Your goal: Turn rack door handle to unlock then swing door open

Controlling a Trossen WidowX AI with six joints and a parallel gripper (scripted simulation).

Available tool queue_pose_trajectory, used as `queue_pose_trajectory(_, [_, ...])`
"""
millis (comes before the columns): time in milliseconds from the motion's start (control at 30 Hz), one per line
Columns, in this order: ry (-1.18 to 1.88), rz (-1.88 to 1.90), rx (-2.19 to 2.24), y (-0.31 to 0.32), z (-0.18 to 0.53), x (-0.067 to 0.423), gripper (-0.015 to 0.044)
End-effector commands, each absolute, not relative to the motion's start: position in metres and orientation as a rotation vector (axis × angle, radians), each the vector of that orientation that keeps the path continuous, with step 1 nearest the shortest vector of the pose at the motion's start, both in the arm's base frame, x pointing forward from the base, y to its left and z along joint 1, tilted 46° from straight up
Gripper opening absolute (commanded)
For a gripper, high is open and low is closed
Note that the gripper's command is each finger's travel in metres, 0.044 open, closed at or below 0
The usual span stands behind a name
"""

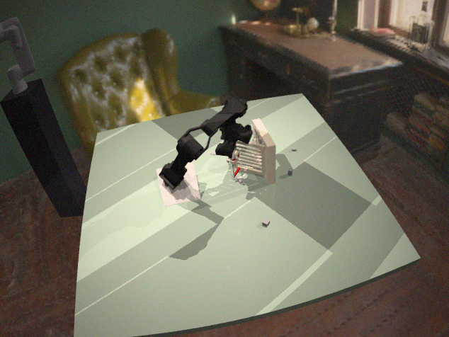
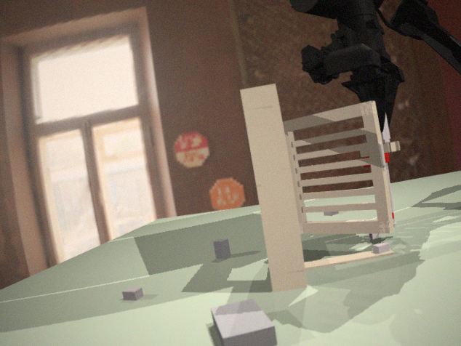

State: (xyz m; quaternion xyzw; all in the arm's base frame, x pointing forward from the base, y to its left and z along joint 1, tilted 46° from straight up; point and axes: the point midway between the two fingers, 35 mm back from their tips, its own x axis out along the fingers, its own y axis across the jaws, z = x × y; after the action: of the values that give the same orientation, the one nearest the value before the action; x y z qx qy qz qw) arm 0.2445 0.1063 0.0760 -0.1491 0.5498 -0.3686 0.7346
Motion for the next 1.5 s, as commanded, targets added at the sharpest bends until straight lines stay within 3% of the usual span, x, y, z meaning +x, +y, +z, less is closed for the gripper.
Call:
queue_pose_trajectory(0, [1.245,-0.756,-0.404,0.099,0.083,0.243,0.002])
queue_pose_trajectory(1467, [1.462,-0.366,-0.896,0.045,0.141,0.26,0.002])
